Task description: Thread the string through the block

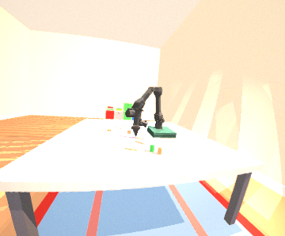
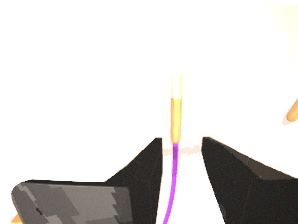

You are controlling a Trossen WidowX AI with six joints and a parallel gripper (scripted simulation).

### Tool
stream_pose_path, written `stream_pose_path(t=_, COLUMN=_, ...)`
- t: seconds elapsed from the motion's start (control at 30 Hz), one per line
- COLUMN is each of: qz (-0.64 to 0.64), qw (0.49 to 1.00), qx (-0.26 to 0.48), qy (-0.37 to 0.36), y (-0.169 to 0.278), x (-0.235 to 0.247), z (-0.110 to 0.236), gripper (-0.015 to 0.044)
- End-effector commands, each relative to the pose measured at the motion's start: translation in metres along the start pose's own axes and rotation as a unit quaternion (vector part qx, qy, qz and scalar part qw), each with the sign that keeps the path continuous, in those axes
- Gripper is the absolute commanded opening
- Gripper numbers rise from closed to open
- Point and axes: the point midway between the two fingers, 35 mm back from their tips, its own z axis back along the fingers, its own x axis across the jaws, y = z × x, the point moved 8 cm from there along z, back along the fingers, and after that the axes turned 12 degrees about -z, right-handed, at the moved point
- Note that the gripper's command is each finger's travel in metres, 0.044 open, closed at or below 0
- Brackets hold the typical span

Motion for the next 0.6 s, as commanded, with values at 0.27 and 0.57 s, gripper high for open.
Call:
stream_pose_path(t=0.27, qz=-0.001, qw=1.0, qx=-0.002, qy=-0.004, y=-0.0011, x=0.0021, z=-0.0169, gripper=0.012)
stream_pose_path(t=0.57, qz=0.001, qw=1.0, qx=-0.001, qy=-0.002, y=-0.0009, x=0.0018, z=-0.015, gripper=0.0)
